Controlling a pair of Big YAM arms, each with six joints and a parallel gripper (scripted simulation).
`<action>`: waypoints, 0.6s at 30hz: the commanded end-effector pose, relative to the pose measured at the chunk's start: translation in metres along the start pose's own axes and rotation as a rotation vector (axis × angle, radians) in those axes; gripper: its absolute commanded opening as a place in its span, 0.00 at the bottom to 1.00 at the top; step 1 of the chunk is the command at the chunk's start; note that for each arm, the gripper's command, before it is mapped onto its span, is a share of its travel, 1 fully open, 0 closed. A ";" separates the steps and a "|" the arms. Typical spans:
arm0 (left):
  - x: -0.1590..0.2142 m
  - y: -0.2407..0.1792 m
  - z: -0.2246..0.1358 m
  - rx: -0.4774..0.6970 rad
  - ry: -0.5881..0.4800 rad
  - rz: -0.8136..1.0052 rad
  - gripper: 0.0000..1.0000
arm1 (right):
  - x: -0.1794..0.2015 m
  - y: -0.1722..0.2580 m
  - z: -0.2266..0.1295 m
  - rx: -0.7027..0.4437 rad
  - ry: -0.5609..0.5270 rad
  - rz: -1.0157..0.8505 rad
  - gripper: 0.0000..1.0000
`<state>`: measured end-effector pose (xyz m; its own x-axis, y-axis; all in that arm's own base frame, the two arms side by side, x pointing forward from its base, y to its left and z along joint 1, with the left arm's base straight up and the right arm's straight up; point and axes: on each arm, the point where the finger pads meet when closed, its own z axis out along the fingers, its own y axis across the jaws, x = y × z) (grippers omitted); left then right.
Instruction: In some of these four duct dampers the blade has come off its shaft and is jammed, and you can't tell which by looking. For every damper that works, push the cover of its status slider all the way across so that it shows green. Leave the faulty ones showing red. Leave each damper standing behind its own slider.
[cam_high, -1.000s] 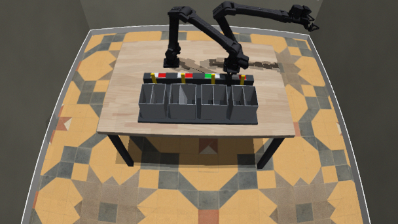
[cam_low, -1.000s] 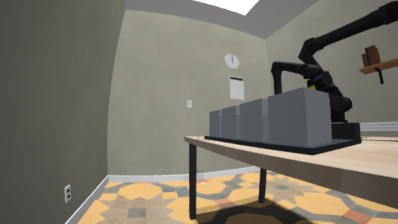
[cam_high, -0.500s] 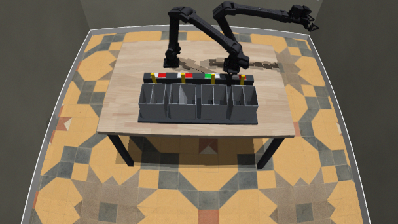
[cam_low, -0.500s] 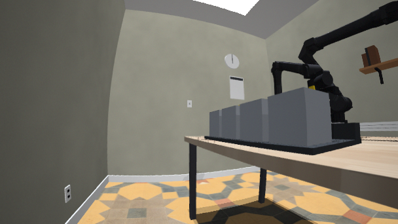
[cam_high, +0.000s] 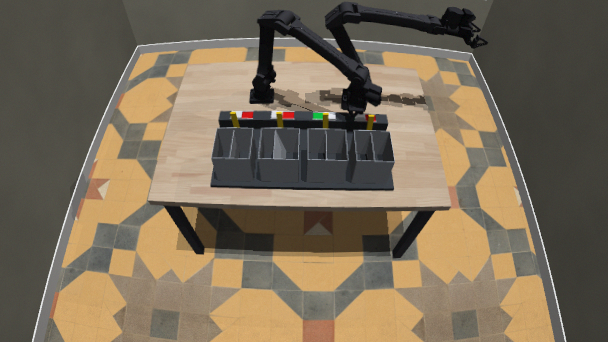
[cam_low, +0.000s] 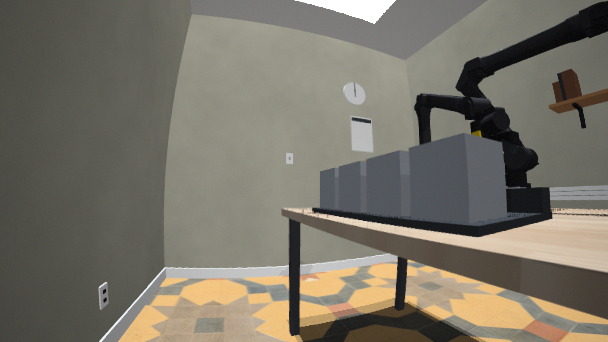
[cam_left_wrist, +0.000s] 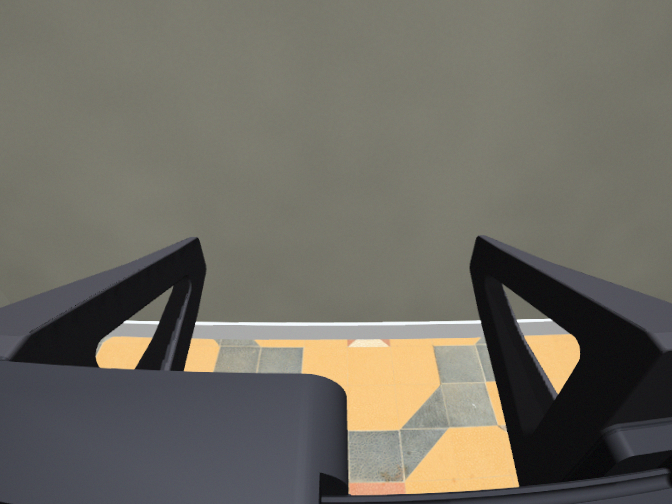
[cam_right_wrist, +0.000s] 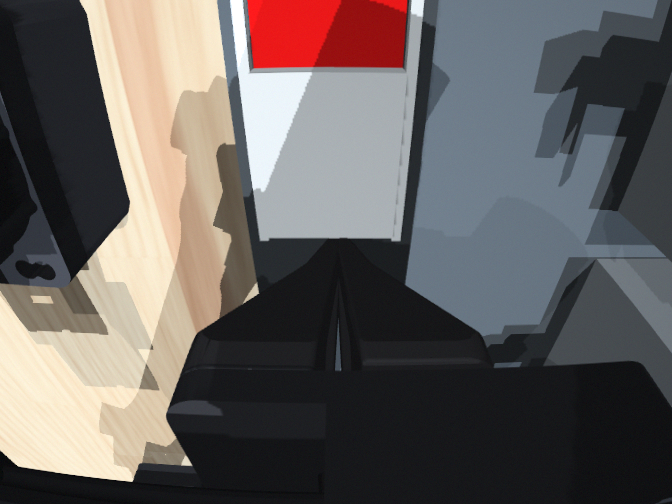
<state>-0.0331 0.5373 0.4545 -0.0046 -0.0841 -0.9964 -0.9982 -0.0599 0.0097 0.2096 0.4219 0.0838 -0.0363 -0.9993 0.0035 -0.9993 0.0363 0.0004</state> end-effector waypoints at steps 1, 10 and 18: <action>-0.046 -0.004 0.003 0.007 -0.084 -0.009 1.00 | -0.028 -0.003 -0.012 0.017 -0.040 -0.005 0.00; -0.046 -0.004 0.003 0.007 -0.084 -0.009 1.00 | -0.031 -0.003 -0.012 0.017 -0.039 -0.005 0.00; -0.046 -0.004 0.003 0.007 -0.084 -0.009 1.00 | -0.036 -0.003 -0.012 0.016 -0.039 -0.005 0.00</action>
<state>-0.0331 0.5373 0.4545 -0.0046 -0.0841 -0.9964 -0.9982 -0.0599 0.0097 0.2099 0.4308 0.0838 -0.0363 -0.9993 0.0036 -0.9993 0.0363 0.0004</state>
